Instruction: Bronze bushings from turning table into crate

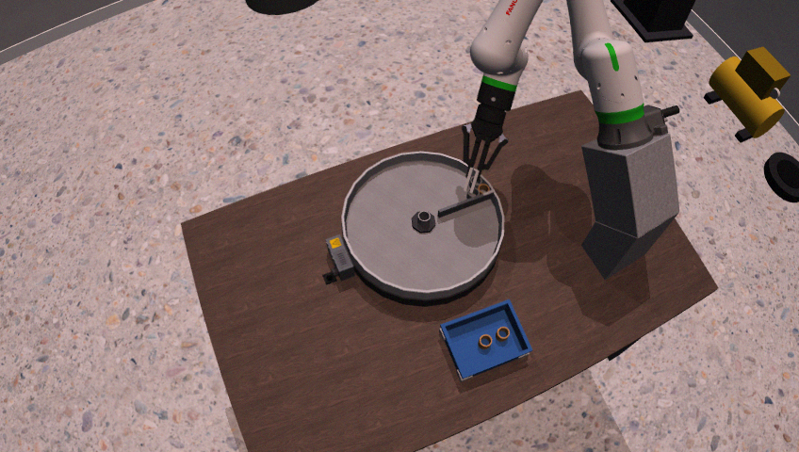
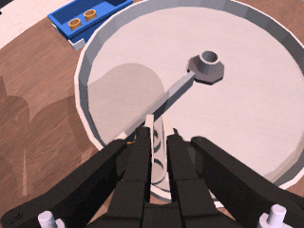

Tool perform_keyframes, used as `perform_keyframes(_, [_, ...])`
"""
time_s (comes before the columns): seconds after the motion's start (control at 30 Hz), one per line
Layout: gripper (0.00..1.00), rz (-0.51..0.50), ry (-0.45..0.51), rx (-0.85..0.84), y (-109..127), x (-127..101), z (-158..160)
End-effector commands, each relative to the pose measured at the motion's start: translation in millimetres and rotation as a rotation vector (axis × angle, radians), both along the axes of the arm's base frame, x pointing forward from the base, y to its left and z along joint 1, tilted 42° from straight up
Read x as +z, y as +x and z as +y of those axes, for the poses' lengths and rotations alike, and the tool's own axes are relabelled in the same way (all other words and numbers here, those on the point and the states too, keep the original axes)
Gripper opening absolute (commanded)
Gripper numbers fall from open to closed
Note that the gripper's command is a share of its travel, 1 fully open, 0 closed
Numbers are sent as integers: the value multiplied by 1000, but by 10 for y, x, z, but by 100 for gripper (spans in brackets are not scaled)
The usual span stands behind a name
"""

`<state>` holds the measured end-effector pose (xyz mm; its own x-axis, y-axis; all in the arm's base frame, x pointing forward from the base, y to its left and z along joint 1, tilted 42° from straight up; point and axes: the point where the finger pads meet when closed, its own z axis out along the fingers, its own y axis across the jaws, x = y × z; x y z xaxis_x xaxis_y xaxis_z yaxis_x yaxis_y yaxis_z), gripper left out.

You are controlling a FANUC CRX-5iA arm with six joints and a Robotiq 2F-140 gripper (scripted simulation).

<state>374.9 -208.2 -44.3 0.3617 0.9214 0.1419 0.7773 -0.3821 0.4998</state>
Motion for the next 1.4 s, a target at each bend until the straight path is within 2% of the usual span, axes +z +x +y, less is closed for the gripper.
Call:
perform_keyframes(0.0, [6, 0, 0, 0, 1, 1, 1])
perform_keyframes(1.37, [6, 0, 0, 0, 20, -81, -70])
